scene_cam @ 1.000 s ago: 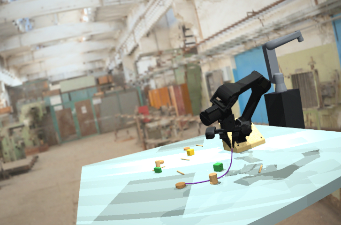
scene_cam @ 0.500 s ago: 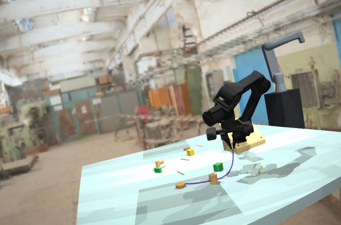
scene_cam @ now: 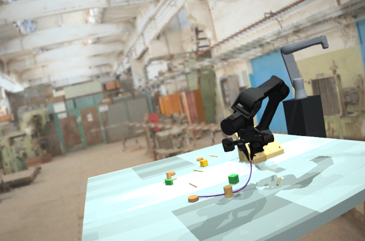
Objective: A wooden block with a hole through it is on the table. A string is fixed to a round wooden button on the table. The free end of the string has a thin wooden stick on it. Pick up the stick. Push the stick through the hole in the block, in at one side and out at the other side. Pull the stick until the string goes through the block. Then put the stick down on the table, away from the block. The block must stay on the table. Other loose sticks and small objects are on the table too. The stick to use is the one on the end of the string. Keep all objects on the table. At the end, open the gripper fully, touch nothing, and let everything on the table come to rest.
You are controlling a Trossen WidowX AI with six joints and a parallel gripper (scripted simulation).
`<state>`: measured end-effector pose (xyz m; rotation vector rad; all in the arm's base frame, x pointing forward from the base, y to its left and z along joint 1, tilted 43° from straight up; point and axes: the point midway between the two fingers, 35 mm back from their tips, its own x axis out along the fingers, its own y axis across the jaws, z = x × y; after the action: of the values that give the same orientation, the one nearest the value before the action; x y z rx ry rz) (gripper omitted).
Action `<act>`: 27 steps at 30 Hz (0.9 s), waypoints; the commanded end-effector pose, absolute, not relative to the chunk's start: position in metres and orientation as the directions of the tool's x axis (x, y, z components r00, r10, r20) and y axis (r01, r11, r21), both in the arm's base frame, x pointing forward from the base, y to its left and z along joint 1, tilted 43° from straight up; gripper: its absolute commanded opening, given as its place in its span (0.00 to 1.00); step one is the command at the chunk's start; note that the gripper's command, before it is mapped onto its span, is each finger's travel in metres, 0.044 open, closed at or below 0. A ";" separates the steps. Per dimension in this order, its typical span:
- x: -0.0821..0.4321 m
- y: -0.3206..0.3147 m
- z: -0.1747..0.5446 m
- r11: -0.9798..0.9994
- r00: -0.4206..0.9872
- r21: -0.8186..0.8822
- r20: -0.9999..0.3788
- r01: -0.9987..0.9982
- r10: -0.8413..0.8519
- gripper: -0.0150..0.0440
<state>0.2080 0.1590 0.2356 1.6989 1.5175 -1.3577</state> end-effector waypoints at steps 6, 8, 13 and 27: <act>0.211 0.168 0.242 -0.202 -0.091 -0.199 -0.891 0.959 0.444 0.25; 0.211 0.170 0.244 -0.190 -0.086 -0.187 -0.892 0.964 0.443 0.25; 0.212 0.174 0.248 -0.158 -0.073 -0.157 -0.895 0.975 0.439 0.25; 0.214 0.185 0.259 -0.068 -0.036 -0.072 -0.901 0.995 0.433 0.25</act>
<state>0.2120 0.1813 0.2569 1.5930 1.5375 -1.1058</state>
